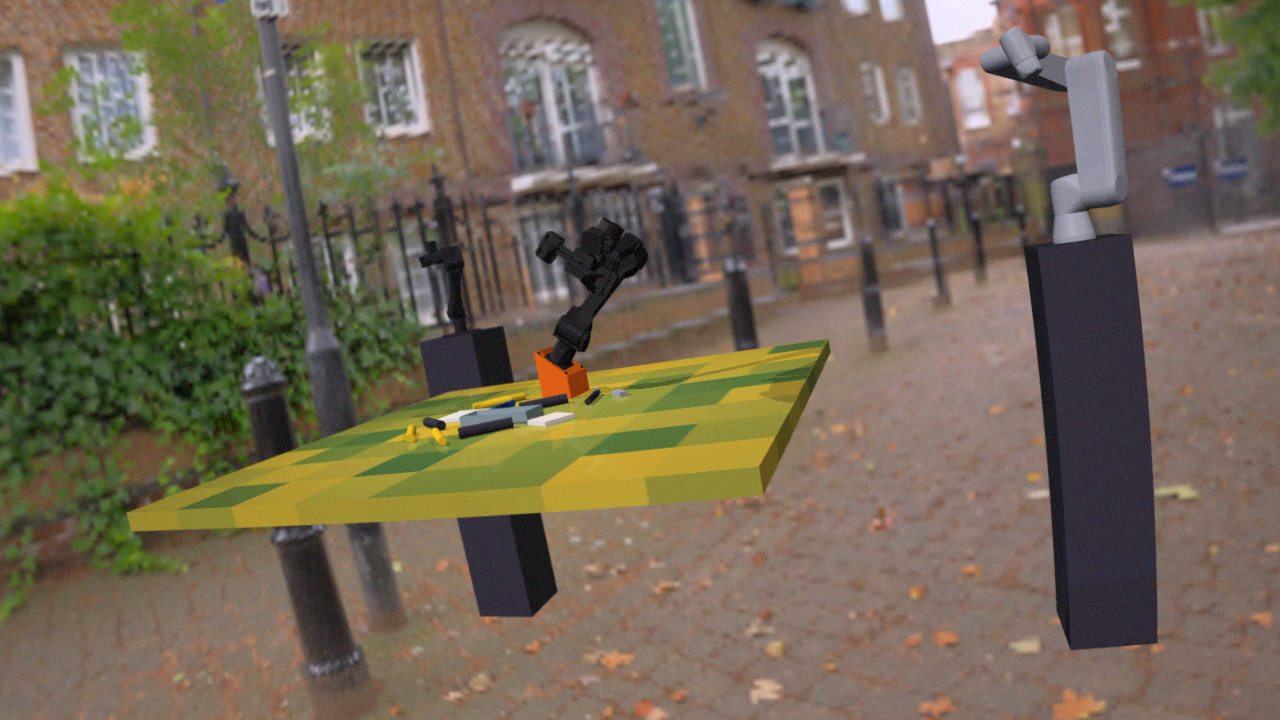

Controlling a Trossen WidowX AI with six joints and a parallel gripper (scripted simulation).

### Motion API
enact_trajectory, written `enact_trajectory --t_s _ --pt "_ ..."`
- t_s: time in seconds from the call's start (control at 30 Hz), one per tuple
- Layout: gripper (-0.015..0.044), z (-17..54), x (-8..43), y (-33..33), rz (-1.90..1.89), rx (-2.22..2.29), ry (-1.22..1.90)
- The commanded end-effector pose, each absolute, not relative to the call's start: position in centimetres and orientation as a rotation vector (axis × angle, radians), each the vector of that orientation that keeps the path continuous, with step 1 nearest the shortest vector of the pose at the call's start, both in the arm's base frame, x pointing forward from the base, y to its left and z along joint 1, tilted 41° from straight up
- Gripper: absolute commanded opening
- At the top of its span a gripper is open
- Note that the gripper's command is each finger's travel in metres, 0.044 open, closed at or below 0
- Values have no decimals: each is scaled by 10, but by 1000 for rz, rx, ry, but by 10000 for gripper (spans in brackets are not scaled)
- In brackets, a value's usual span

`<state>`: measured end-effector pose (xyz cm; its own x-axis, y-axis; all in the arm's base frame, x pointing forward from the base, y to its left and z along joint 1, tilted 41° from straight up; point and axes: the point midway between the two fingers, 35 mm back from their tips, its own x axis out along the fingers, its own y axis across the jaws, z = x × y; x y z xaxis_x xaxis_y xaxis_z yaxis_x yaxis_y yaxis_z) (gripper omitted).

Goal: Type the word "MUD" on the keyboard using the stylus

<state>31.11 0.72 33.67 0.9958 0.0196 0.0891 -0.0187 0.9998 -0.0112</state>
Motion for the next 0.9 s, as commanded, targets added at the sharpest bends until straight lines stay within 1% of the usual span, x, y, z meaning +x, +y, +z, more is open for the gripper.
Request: enact_trajectory --t_s 0.0,0.07,0.27,0.4,0.53,0.77,0.87 --pt "414 334 313 7 22 -12 -78" --pt "361 315 324 8 42 -21 9" --pt "204 220 354 8 143 -5 412" --pt "99 154 355 7 221 68 694" --pt "0 96 341 8 298 194 964" --pt "0 24 295 17 423 577 1405" --pt "0 15 285 20 442 679 1481"
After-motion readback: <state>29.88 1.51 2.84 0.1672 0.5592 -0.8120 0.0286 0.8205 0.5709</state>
